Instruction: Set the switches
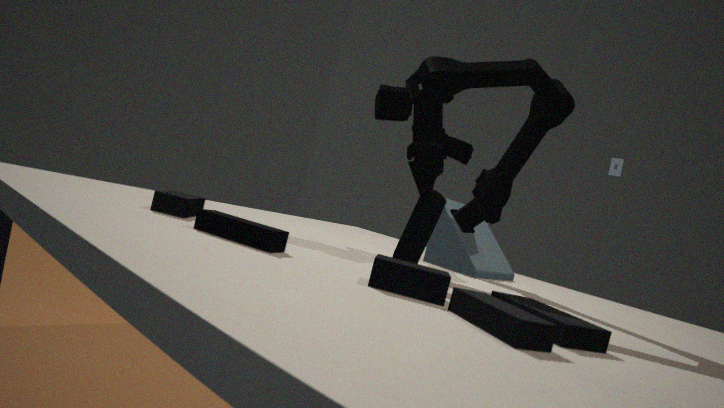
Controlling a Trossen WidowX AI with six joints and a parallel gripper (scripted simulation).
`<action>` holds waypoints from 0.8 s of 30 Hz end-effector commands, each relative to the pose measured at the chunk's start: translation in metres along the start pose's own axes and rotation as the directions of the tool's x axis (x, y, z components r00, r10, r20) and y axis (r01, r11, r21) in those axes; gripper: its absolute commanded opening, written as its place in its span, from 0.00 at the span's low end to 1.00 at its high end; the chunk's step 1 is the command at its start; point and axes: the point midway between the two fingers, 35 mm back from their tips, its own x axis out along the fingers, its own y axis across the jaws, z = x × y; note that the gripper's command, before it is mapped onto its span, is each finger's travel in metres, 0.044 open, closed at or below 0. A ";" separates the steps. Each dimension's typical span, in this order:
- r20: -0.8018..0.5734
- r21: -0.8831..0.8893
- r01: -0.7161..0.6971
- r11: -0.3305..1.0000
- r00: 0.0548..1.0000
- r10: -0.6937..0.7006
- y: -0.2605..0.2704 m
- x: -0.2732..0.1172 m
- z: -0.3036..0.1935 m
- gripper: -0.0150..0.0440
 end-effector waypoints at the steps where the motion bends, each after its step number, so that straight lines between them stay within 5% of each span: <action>1: -0.014 -0.003 -0.013 1.000 1.000 0.013 0.001 0.001 -0.005 0.83; 24: -0.068 -0.004 -0.013 1.000 0.998 0.013 0.001 -0.002 -0.022 0.83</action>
